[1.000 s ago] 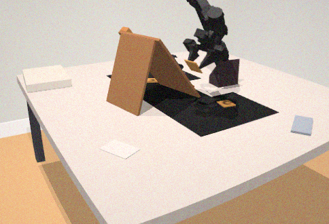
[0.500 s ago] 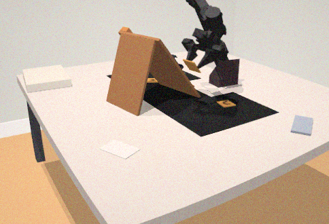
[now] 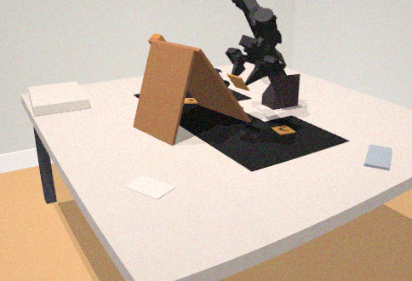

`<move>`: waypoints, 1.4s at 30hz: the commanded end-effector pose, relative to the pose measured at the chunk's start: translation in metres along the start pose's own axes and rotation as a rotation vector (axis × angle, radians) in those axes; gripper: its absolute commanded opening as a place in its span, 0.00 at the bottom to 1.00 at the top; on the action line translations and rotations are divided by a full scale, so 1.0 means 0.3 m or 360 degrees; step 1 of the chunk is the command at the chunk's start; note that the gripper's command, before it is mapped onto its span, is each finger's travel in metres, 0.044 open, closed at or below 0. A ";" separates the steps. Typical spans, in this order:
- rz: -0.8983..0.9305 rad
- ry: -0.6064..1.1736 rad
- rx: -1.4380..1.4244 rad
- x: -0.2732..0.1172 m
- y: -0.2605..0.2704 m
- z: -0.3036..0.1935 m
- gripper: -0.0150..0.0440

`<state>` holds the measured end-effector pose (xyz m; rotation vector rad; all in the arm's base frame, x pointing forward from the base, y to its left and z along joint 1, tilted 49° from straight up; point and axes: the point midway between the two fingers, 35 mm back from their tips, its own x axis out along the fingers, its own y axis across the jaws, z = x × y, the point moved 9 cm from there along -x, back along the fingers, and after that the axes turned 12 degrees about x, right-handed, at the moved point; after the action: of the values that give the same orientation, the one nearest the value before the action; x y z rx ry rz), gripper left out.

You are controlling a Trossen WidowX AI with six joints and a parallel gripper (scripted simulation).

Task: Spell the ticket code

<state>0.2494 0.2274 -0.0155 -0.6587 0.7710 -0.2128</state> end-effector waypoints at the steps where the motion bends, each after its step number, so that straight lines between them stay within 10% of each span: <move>1: 0.0010 -0.0004 0.0004 -0.004 -0.010 0.006 0.25; 42: 0.0008 -0.0003 0.0002 -0.003 -0.077 0.021 0.25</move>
<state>0.2540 0.2134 -0.0005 -0.6607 0.7720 -0.2135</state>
